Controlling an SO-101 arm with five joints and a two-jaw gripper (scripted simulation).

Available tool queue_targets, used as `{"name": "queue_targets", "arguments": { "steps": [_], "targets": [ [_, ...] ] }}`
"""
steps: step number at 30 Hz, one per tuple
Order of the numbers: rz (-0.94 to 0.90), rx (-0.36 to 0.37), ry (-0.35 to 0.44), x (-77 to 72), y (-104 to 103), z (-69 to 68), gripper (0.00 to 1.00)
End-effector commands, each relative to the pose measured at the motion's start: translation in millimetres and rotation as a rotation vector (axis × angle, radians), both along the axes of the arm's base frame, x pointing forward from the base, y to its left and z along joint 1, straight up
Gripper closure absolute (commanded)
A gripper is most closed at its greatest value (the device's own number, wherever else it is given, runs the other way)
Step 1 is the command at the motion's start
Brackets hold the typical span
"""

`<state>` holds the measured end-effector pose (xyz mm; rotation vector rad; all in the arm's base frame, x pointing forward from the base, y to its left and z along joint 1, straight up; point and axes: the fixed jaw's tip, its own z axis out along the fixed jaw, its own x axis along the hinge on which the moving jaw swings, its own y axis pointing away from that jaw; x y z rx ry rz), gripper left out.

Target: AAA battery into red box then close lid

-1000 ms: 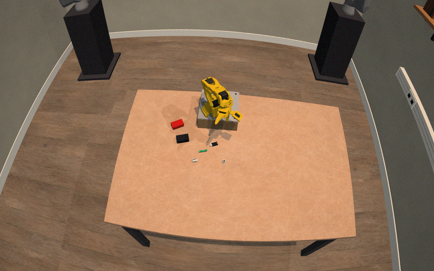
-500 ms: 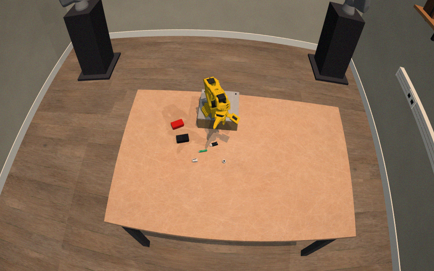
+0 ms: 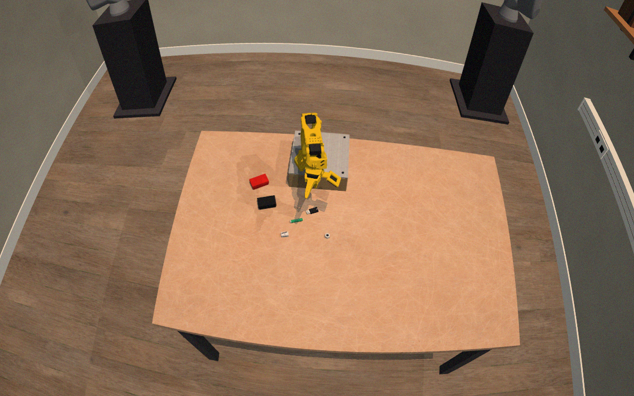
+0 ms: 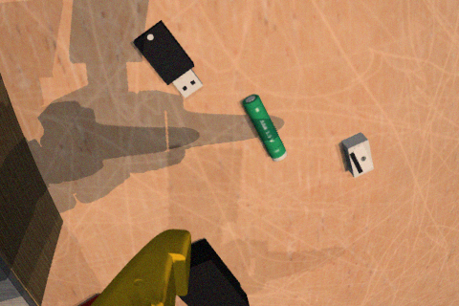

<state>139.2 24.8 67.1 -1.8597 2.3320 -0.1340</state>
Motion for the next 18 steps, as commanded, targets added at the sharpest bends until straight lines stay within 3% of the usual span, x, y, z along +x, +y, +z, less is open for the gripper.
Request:
{"name": "queue_targets", "arguments": {
  "steps": [1,18],
  "targets": [
    [0.04,-0.023,0.004,7.3,-14.0,-2.5,0.19],
    [0.211,-0.103,0.061,11.4,-84.2,-19.3,0.33]
  ]
}}
